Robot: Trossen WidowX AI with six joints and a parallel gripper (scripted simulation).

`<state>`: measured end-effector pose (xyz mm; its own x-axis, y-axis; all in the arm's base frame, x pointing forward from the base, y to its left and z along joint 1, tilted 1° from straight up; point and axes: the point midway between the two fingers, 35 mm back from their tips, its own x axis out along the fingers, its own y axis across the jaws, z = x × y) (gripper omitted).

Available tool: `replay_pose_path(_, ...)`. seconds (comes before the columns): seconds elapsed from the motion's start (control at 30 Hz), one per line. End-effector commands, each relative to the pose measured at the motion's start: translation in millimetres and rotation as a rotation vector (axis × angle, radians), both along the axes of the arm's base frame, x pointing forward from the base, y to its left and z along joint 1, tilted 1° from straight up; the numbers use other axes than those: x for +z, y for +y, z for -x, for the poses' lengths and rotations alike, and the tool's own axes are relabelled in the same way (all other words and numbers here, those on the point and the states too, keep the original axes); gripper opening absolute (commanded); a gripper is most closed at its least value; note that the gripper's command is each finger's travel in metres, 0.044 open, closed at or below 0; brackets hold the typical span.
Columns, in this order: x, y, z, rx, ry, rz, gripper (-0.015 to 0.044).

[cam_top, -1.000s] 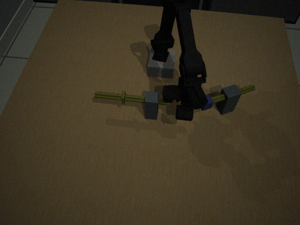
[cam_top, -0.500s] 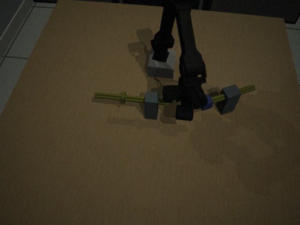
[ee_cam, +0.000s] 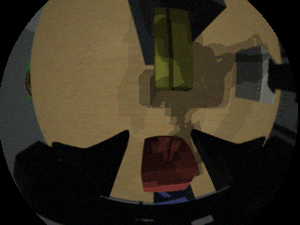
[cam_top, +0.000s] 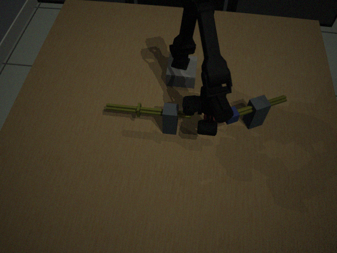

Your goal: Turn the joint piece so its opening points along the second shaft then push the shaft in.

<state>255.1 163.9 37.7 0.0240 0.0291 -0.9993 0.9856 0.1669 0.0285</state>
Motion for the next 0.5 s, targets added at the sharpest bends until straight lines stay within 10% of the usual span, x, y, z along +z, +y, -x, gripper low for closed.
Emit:
replay_pose_path(0.0, 0.1, 0.0, -0.1, 0.0, -0.001, 0.001, 0.044)
replay_pose_path(0.47, 27.9, 2.2, 1.6, -0.001, -0.021, 0.134, 0.044)
